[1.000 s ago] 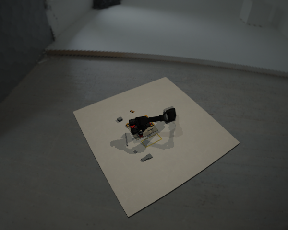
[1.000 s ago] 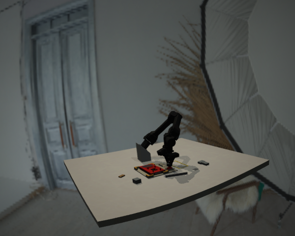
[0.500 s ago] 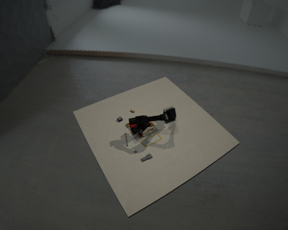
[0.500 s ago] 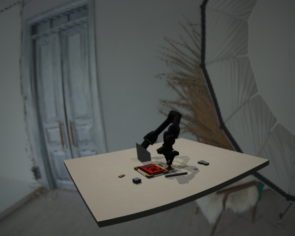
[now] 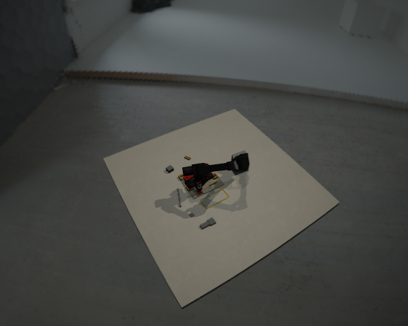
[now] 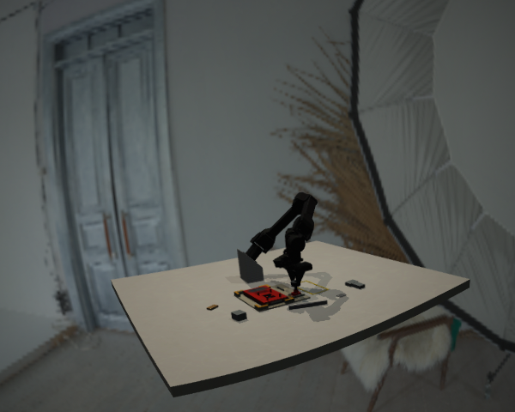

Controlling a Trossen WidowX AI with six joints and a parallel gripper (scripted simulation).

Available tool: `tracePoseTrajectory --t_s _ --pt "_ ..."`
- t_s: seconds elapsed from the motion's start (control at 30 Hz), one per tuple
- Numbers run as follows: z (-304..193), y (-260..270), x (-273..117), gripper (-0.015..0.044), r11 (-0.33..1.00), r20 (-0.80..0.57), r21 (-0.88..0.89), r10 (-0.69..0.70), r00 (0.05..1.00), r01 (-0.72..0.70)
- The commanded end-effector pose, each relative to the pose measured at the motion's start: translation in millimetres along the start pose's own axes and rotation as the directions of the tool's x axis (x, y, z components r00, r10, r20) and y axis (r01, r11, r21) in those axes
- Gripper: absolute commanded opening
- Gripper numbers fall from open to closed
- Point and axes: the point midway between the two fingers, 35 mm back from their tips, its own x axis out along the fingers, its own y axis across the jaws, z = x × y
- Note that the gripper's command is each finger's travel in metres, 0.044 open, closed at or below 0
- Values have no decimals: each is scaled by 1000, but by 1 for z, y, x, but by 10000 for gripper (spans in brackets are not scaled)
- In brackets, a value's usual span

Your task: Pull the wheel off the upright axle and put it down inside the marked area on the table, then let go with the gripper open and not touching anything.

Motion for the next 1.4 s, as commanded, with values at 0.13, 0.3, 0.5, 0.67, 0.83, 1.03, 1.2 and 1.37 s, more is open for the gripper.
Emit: tracePoseTrajectory --t_s 0.13,0.3,0.5,0.67,0.83,1.03,1.2,1.37 --pt "0 2 -6 0 1000 4 -4 8 1000 -8" --pt "0 2 -8 0 1000 4 -4 8 1000 -8" --pt "0 2 -10 0 1000 3 -4 8 1000 -8" --pt "0 2 -12 0 1000 3 -3 7 1000 -7" --pt "0 2 -13 0 1000 3 -3 7 1000 -7" --pt "0 2 -15 0 1000 3 -3 7 1000 -7" --pt "0 2 -17 0 1000 2 -2 7 1000 -7" --pt "1 2 -25 0 1000 3 -2 7 1000 -7"
